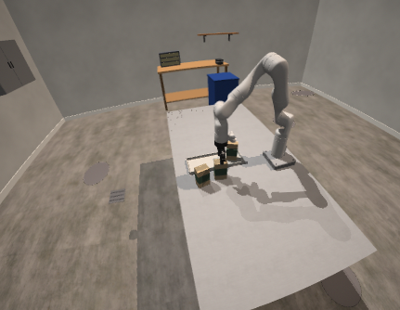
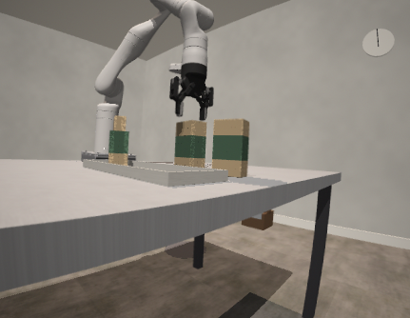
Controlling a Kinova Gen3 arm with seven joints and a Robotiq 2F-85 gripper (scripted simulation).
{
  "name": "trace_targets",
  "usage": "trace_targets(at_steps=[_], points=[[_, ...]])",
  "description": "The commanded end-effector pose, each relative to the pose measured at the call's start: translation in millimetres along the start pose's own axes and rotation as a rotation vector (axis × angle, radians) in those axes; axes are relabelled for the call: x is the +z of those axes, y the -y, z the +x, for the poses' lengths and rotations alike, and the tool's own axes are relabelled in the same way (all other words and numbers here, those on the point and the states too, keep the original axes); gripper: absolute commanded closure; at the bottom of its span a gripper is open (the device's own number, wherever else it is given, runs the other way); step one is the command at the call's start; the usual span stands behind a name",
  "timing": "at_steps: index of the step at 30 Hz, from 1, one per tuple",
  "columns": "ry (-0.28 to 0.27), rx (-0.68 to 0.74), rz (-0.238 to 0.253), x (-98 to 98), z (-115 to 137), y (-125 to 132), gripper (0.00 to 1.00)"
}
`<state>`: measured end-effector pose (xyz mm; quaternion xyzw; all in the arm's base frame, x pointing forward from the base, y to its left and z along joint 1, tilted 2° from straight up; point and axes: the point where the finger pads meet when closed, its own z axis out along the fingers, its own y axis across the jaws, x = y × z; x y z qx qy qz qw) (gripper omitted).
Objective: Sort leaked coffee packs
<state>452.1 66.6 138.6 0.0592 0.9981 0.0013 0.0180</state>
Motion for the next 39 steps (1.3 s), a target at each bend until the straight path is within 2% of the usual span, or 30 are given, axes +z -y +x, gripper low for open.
trace_targets(at_steps=[1, 23, 39], points=[[0.001, 0.0, -0.001, -0.1, 0, 0, 0.15], [0.001, 0.0, -0.001, 35.3, 0, 0, 0.15], [0.001, 0.0, 0.0, 37.7, 0, 0, 0.15]])
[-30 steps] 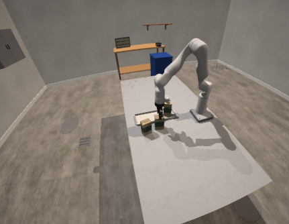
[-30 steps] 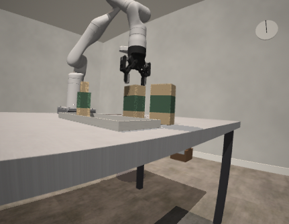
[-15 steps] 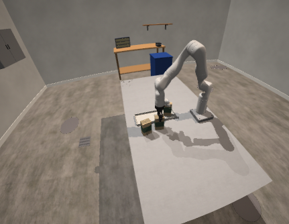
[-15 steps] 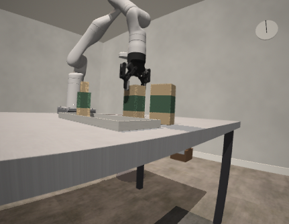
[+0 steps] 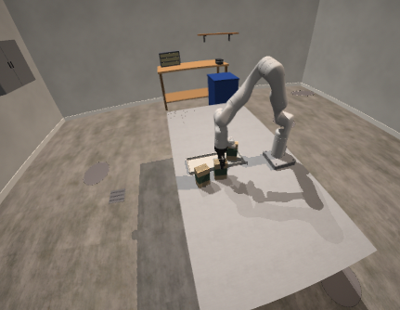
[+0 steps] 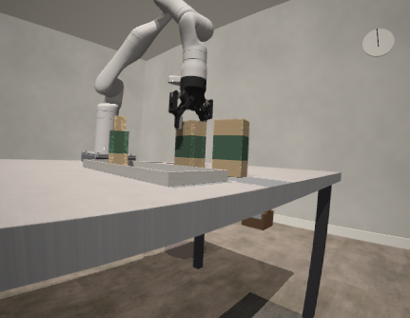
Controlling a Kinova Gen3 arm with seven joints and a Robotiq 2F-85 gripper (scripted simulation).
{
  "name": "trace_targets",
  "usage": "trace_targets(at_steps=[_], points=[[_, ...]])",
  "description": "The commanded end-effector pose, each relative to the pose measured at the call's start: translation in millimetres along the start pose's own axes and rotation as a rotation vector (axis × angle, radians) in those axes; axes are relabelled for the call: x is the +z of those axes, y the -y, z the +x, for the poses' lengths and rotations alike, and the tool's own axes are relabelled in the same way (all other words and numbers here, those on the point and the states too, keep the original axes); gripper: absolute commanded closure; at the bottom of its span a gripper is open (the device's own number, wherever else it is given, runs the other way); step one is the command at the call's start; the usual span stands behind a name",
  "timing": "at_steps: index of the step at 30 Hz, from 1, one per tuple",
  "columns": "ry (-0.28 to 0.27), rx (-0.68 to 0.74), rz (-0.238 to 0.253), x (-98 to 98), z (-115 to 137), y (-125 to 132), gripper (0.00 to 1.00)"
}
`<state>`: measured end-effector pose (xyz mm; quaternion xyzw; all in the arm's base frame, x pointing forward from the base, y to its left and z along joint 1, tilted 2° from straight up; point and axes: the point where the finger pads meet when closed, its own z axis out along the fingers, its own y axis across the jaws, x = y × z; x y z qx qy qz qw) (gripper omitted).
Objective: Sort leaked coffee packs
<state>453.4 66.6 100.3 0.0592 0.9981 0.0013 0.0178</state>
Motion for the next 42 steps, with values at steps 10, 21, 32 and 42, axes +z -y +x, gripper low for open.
trace_targets(at_steps=[10, 21, 32, 42], points=[[0.002, 0.0, -0.001, -0.7, -0.5, -0.1, 0.15], [0.002, 0.0, -0.001, -0.7, -0.5, -0.1, 0.15], [0.002, 0.0, -0.001, -0.7, -0.5, -0.1, 0.73], [0.002, 0.0, -0.001, -0.7, -0.5, -0.1, 0.73]])
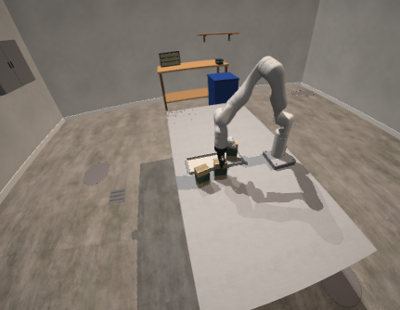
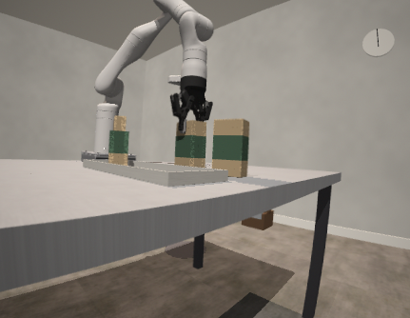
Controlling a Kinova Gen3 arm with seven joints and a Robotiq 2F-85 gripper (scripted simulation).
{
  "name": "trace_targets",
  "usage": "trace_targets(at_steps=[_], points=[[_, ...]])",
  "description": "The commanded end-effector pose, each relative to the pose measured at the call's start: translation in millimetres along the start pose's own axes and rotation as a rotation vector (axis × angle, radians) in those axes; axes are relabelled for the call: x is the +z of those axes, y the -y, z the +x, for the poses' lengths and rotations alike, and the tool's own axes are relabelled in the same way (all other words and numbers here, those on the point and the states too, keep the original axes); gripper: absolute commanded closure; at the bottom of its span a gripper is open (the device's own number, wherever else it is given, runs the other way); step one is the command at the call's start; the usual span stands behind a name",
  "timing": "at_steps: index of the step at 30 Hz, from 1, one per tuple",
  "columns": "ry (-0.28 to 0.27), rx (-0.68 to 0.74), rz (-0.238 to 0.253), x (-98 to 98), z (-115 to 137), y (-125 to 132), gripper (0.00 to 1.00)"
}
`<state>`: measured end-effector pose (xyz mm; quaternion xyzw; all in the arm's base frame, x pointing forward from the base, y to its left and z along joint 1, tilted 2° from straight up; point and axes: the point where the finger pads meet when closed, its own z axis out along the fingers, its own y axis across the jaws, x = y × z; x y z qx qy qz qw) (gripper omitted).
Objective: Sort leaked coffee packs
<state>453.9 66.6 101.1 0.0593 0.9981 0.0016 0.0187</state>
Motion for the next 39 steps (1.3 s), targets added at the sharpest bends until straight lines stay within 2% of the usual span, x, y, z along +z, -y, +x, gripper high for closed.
trace_targets(at_steps=[1, 33, 34, 39], points=[[0.0, 0.0, 0.0, 0.2, 0.1, 0.0, 0.73], [0.0, 0.0, 0.0, 0.2, 0.1, 0.0, 0.73], [0.0, 0.0, 0.0, 0.2, 0.1, 0.0, 0.15], [0.0, 0.0, 0.0, 0.2, 0.1, 0.0, 0.15]])
